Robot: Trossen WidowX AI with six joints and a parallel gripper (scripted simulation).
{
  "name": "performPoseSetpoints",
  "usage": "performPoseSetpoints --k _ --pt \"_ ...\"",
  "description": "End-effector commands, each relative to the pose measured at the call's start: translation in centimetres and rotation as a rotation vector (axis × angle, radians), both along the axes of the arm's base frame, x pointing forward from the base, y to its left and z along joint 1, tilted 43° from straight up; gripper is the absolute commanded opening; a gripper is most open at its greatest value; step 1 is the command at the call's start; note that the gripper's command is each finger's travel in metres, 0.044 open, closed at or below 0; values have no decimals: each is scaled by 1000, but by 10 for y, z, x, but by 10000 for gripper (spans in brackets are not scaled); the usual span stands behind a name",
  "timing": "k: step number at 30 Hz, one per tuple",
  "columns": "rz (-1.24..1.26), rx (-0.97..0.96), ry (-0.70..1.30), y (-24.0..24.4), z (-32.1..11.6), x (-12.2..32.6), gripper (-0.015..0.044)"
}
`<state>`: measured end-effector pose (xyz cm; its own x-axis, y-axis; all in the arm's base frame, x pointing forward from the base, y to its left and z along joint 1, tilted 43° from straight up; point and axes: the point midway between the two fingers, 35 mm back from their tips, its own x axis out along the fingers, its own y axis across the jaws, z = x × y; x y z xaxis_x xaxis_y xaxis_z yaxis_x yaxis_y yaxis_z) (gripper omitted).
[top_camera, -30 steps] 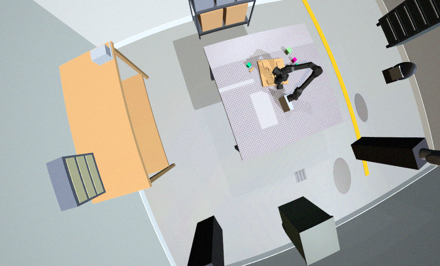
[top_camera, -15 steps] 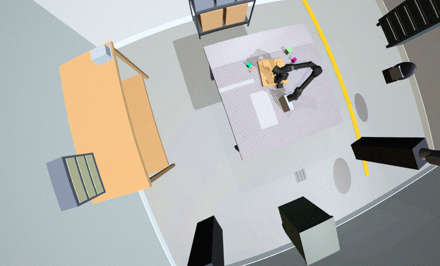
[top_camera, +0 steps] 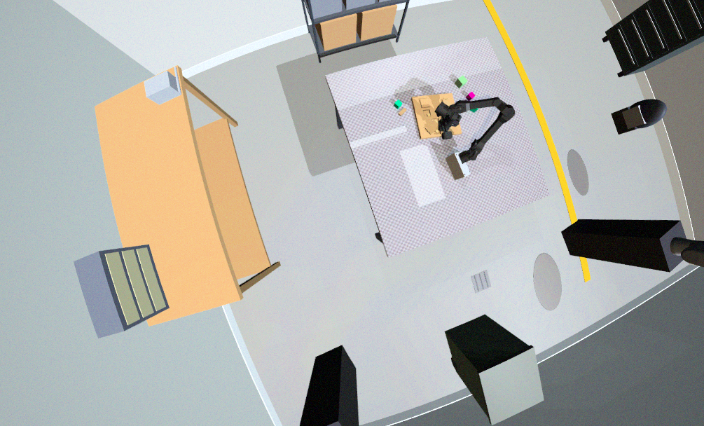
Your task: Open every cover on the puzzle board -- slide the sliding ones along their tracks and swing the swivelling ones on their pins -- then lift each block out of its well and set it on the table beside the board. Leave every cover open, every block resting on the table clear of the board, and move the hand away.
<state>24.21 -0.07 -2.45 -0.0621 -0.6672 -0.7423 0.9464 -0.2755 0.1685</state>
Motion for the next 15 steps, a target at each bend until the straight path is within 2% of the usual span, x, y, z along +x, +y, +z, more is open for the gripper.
performPoseSetpoints --k 1,15 --pt "7 0 -8 1 2 8 0" --pt "6 0 -9 -1 2 24 0"
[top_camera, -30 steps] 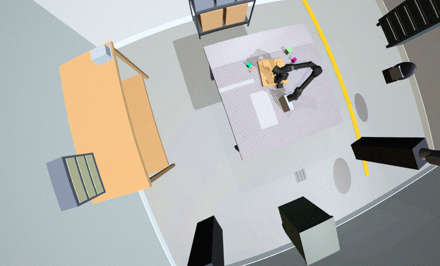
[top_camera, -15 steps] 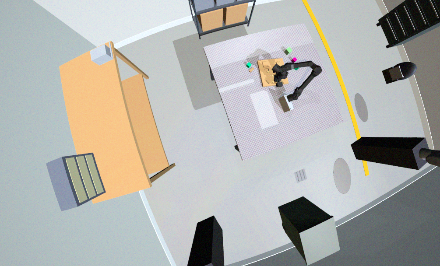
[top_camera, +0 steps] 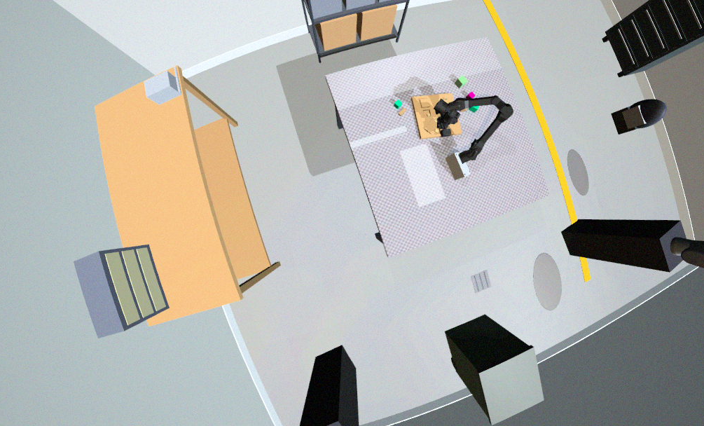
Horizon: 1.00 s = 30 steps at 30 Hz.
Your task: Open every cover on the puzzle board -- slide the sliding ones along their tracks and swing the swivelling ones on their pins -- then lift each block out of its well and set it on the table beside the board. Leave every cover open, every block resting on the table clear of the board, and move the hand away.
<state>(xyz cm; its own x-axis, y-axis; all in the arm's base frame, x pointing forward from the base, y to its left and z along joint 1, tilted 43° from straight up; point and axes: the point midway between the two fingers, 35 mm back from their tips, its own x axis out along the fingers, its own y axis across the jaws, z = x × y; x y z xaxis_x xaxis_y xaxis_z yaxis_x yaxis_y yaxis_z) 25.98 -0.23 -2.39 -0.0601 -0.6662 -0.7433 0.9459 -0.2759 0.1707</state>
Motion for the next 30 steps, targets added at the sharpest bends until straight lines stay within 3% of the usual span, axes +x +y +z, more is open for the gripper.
performPoseSetpoints --k 1,30 --pt "7 -2 -7 0 2 7 0" --pt "7 -2 -8 3 0 28 0"
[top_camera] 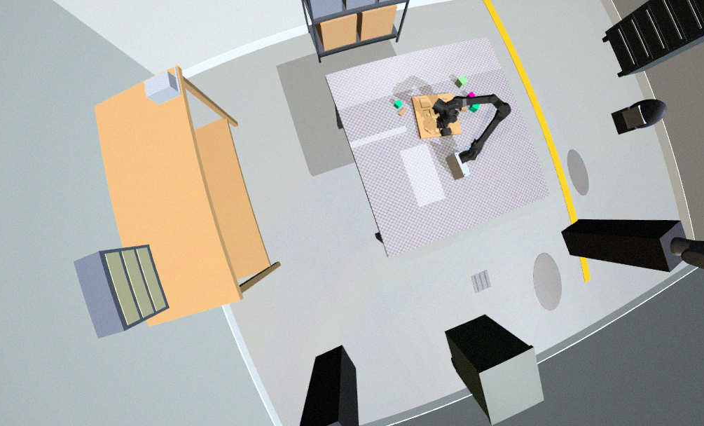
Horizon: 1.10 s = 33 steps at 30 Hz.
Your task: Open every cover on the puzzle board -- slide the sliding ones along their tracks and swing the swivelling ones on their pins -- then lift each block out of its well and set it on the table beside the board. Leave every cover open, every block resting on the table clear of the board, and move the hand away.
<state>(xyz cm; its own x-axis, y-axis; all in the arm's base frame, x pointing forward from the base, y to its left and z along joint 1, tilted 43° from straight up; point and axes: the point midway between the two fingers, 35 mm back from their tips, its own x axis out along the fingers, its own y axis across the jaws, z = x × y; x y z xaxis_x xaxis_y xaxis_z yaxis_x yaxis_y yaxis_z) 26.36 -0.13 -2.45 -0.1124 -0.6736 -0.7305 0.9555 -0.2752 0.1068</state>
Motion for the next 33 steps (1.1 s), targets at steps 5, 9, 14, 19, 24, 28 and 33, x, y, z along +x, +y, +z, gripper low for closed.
performPoseSetpoints --k 5,9,14,19,24,28,33 --pt "7 9 -78 3 2 24 0" --pt "7 9 -78 3 2 24 0" --pt "7 9 -78 4 2 24 0" --pt "7 9 -78 5 4 24 0" --pt "7 9 -78 5 4 24 0" --pt "7 9 -78 5 4 24 0" --pt "7 9 -78 5 4 24 0"
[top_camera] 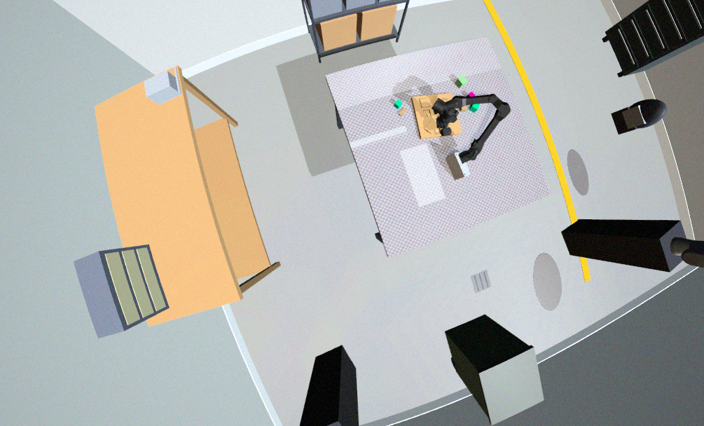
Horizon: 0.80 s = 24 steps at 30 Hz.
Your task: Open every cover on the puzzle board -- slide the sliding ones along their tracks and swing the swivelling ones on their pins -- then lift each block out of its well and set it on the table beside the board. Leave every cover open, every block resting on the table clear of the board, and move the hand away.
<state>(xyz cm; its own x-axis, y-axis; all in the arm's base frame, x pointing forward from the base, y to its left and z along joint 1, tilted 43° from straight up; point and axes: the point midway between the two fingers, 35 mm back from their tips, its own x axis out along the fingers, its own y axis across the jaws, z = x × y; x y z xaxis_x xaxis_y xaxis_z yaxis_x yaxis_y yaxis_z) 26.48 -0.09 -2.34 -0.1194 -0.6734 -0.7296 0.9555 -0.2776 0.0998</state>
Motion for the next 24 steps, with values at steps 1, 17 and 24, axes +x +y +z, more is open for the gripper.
performPoseSetpoints --k 1,17,24 --pt "10 9 -86 5 3 23 0" --pt "3 3 -25 3 -1 12 0" --pt "5 5 -42 5 -2 21 0"
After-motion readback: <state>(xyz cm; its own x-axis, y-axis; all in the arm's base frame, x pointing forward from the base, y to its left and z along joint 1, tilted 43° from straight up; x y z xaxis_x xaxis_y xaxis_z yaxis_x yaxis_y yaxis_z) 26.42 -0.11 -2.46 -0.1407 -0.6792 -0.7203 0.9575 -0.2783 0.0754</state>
